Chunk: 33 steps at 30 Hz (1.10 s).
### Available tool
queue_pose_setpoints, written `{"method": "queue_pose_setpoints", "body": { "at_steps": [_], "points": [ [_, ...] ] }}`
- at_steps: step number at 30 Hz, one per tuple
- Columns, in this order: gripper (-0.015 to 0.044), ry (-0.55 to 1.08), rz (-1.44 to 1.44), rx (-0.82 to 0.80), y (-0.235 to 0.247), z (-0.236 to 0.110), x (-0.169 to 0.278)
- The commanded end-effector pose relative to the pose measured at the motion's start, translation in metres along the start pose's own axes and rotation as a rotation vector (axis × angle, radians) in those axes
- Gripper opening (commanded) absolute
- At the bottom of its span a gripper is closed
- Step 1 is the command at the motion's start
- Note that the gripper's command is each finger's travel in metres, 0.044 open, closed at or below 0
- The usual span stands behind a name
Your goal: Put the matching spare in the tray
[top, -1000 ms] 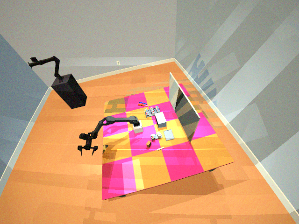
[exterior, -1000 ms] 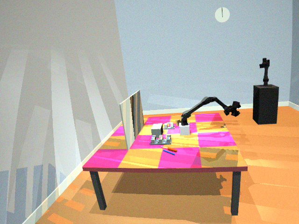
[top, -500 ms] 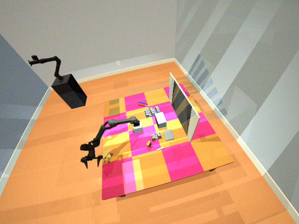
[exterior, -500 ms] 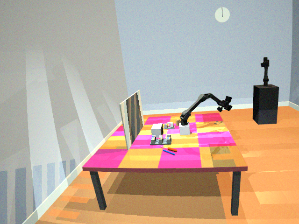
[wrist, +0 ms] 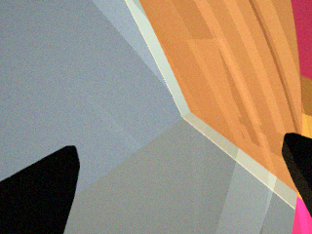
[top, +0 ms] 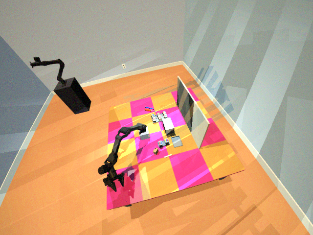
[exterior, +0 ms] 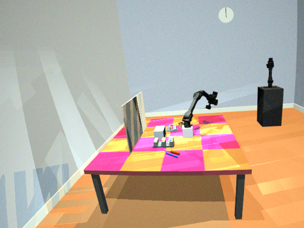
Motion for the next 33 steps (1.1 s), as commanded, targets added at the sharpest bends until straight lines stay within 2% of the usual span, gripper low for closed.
{"method": "queue_pose_setpoints", "body": {
  "at_steps": [1, 10, 18, 26, 33],
  "points": [
    [0.0440, 0.053, -0.092, 0.090, -0.007, 0.042, 0.053],
    [0.0440, 0.185, -0.319, 0.317, -0.041, 0.112, 0.191],
    [0.0440, 0.352, -0.562, 0.469, -0.086, 0.132, 0.303],
    [0.0440, 0.542, -0.879, 0.612, -0.141, 0.123, 0.425],
    [0.0440, 0.767, -1.212, 0.696, -0.195, 0.079, 0.525]
  ]
}}
Point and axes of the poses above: the point midway between the two fingers, 35 mm back from their tips, its own z axis out along the fingers, its own y axis across the jaws, x = y × z, the point moved 8 cm from there along -z, back along the fingers
